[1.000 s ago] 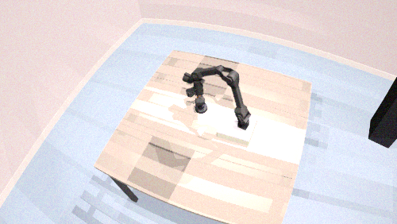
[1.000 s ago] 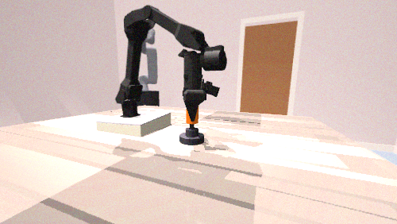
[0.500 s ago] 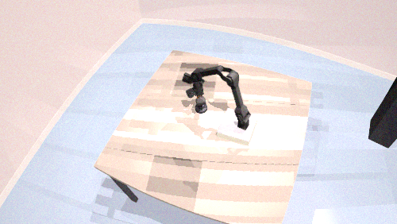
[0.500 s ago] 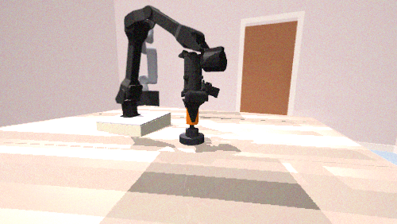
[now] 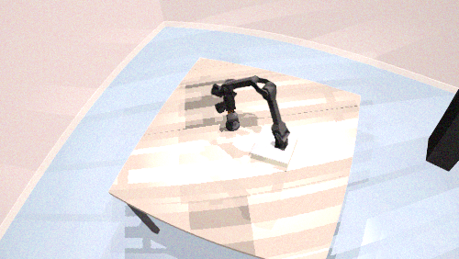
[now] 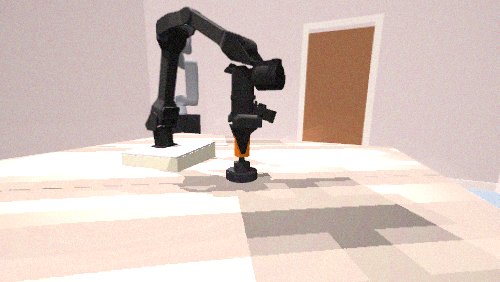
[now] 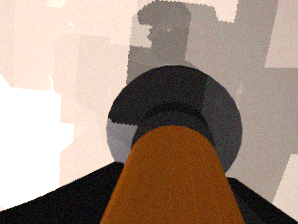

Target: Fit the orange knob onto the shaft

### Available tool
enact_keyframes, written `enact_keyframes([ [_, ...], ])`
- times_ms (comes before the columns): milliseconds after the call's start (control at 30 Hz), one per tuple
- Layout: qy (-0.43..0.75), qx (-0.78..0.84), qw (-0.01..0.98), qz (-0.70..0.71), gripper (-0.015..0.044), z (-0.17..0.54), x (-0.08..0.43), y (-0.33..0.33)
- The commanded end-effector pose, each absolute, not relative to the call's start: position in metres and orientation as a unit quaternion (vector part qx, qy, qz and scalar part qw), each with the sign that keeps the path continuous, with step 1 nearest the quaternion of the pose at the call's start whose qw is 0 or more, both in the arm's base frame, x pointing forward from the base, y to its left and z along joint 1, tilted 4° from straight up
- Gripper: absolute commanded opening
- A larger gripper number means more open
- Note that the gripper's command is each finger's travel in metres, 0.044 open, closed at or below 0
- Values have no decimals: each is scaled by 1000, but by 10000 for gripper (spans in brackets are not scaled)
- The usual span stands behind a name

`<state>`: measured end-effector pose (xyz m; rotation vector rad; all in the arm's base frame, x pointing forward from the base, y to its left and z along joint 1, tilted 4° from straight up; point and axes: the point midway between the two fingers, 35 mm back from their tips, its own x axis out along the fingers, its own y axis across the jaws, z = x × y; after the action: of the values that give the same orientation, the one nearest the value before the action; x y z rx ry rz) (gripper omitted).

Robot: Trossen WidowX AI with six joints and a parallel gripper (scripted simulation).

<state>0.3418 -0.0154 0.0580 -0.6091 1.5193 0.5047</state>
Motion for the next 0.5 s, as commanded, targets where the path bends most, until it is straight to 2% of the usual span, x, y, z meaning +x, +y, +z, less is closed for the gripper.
enact_keyframes([
  [0,669,-271,655,224,0,58,343,-15],
  [467,666,-280,651,232,0,63,342,-16],
])
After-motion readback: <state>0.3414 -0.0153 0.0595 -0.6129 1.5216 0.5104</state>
